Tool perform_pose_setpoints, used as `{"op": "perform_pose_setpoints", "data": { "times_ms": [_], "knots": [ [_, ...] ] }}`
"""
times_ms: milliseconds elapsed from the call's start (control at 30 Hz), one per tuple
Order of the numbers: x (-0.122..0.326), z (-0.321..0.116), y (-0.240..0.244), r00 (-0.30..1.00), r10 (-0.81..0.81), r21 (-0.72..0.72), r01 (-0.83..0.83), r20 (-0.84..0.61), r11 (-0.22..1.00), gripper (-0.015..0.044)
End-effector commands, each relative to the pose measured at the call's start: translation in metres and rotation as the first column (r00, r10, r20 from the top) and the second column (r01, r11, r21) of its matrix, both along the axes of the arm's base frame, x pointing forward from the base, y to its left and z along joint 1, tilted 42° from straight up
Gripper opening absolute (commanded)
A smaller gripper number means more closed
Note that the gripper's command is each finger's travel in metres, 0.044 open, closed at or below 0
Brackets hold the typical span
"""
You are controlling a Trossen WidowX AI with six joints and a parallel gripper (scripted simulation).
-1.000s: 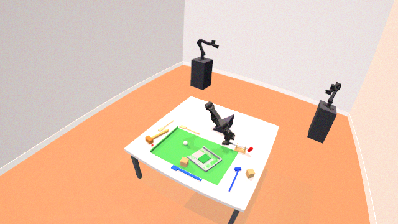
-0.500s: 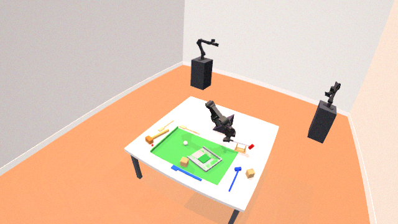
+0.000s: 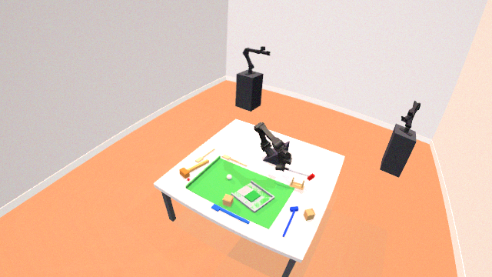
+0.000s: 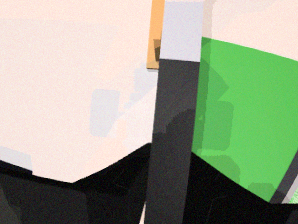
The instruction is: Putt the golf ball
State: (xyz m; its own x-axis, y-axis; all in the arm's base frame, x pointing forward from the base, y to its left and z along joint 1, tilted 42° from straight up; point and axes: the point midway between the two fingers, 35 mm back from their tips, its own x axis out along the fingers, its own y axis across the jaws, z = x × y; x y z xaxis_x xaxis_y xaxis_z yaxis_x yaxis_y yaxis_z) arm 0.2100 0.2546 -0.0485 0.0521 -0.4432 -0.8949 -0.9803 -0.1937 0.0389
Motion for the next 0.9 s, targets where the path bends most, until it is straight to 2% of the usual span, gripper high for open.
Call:
{"op": "perform_pose_setpoints", "data": {
  "times_ms": [0, 433, 867],
  "knots": [
    [0.008, 0.017, -0.009, 0.997, -0.059, 0.011, 0.059, 0.041, 0.998, 0.0],
    [0.035, 0.085, -0.057, 0.907, -0.351, 0.068, 0.345, 0.234, 0.936, 0.0],
    [0.046, 0.148, -0.116, 0.681, -0.61, 0.187, 0.591, 0.406, 0.784, 0.0]
  ]
}}
